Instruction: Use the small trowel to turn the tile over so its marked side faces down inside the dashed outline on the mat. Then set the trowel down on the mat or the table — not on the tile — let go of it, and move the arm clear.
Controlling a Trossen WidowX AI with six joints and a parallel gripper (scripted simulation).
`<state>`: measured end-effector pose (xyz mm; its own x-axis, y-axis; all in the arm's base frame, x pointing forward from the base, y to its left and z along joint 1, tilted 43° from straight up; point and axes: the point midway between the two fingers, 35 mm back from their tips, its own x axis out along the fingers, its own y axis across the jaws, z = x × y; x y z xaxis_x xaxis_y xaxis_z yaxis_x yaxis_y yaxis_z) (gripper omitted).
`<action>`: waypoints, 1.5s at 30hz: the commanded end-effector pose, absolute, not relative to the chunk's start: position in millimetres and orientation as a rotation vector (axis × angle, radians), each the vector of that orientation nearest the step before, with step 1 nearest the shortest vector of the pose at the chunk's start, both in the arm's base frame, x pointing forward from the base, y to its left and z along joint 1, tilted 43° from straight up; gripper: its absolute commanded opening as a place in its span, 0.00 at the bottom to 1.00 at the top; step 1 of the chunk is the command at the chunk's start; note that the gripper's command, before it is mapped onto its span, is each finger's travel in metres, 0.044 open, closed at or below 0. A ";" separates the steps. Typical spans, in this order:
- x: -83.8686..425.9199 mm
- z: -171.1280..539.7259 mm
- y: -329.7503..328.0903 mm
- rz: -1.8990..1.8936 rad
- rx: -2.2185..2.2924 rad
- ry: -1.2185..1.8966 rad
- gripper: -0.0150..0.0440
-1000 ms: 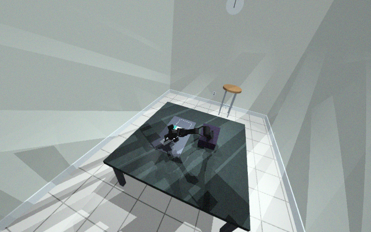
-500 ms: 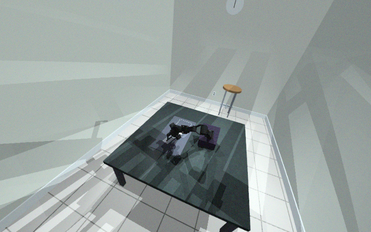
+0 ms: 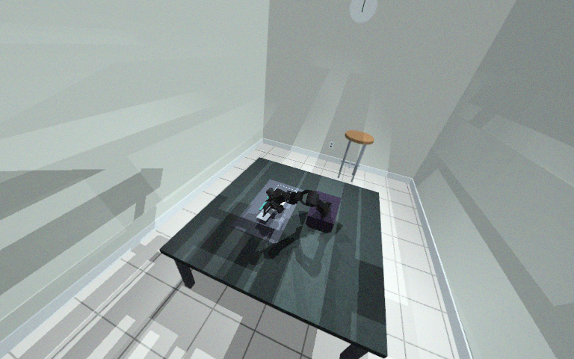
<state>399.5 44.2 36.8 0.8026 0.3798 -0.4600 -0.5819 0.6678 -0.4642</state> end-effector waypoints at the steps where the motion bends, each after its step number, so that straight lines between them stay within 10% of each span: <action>1: 400.5 36.6 42.1 0.548 -0.643 0.328 0.25; 45: 400.2 -11.0 47.2 0.548 -0.643 0.330 0.25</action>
<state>401.2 55.2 -4.0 0.8081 0.3873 -0.4439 -0.5785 0.6638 -0.4740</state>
